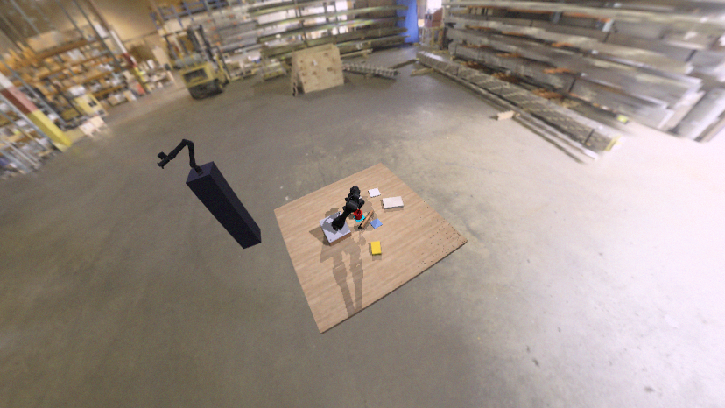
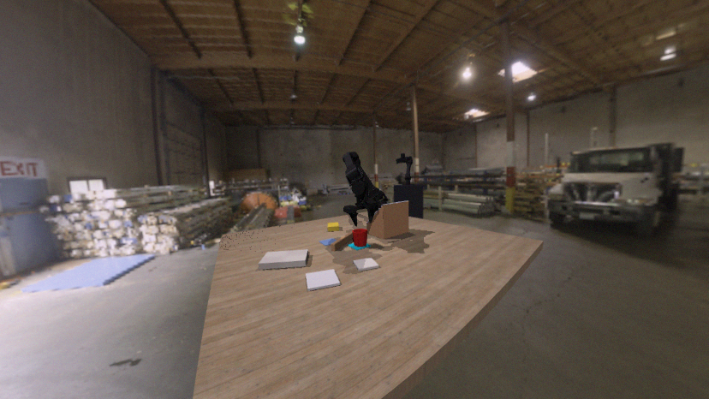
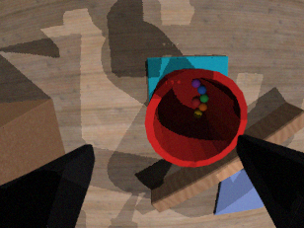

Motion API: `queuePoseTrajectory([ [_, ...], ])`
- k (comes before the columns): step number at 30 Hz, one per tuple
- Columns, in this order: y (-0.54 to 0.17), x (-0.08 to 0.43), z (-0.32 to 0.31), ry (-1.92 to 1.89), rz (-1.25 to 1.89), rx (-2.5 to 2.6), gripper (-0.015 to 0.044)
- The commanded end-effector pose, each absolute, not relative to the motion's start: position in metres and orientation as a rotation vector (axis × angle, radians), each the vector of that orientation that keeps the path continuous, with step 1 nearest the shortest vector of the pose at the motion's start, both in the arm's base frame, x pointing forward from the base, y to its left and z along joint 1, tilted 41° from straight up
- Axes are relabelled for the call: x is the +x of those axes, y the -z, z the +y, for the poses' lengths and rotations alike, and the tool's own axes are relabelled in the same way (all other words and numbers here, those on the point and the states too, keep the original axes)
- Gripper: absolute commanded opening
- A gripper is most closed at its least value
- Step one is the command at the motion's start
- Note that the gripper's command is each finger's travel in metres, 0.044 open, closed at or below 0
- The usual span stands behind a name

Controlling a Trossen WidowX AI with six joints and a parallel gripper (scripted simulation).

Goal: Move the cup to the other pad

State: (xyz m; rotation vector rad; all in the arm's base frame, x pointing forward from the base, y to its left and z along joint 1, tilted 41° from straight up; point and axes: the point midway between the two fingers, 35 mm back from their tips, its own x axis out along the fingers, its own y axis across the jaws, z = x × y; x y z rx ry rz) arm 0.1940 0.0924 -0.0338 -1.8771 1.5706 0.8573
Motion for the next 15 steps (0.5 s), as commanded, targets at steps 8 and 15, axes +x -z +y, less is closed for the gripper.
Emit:
queuePoseTrajectory([
  [8,-0.002,0.190,0.124,-0.859,1.557,-1.872,0.0440],
  [15,-0.007,0.190,0.128,-0.858,1.557,-1.871,0.0440],
])
